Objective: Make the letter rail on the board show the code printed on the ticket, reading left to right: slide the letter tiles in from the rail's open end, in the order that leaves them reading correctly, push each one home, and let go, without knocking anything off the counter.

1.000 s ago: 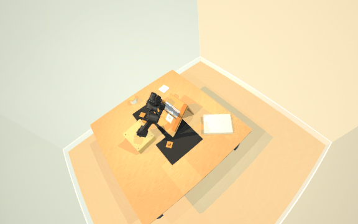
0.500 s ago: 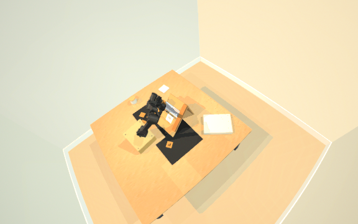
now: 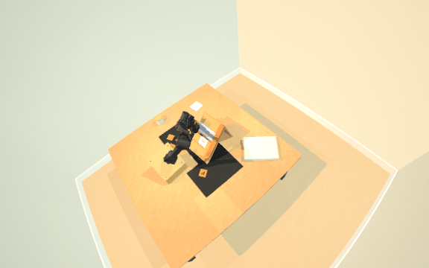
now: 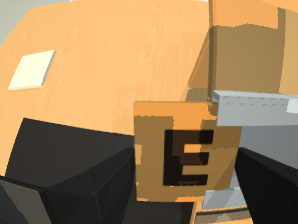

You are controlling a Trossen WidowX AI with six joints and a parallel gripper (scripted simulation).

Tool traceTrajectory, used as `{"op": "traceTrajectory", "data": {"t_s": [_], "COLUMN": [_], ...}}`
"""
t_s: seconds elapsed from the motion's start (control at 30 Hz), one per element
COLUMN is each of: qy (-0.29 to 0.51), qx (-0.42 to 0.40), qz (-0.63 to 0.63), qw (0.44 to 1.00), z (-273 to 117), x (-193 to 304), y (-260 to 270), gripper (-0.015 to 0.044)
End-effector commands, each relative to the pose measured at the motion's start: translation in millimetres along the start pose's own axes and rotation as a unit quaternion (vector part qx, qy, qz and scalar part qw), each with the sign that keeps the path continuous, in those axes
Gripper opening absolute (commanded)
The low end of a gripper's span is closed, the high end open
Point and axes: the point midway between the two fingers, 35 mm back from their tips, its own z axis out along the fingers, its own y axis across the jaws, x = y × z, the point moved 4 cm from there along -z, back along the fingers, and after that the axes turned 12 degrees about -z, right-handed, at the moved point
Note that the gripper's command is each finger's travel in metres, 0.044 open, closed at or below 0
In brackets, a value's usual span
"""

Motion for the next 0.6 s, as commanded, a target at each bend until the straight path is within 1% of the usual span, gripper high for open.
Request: {"op": "traceTrajectory", "data": {"t_s": [0.0,0.57], "qy": [-0.003,-0.003], "qx": [-0.001,-0.001], "qz": [0.001,0.0], "qw": [1.0,1.0], "z": [-1.0,-0.9], "x": [-0.9,0.7], "y": [-3.8,-12.2], "gripper": [0.0,0.0]}}
